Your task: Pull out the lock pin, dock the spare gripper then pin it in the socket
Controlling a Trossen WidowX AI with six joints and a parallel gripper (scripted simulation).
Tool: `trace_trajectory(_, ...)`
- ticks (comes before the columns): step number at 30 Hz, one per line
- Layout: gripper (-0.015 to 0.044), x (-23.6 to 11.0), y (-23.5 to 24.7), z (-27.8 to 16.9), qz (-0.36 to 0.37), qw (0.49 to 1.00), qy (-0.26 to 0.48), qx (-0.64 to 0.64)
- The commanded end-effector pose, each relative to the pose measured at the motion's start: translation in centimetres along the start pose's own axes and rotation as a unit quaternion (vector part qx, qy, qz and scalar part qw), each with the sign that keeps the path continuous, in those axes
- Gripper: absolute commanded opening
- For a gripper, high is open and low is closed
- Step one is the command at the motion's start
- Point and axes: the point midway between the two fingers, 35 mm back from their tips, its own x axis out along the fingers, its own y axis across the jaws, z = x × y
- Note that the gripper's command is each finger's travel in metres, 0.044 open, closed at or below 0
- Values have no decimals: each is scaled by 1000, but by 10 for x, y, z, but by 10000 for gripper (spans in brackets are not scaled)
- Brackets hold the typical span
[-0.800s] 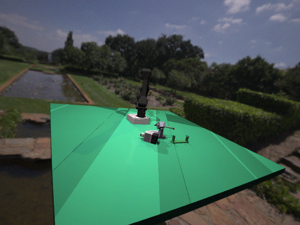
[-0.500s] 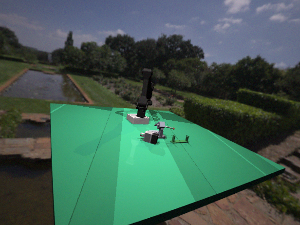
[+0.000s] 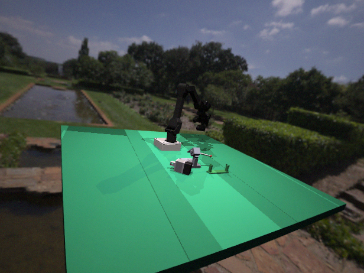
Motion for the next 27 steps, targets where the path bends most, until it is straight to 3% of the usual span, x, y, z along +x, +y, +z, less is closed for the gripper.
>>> trace_trajectory(1,300,-10,14,-56,32,996,45,73)
trace_trajectory(8,300,-47,60,-155,92,963,126,222)
trace_trajectory(15,300,-103,121,-230,141,897,195,370)
trace_trajectory(27,300,-226,238,-289,197,718,278,607)
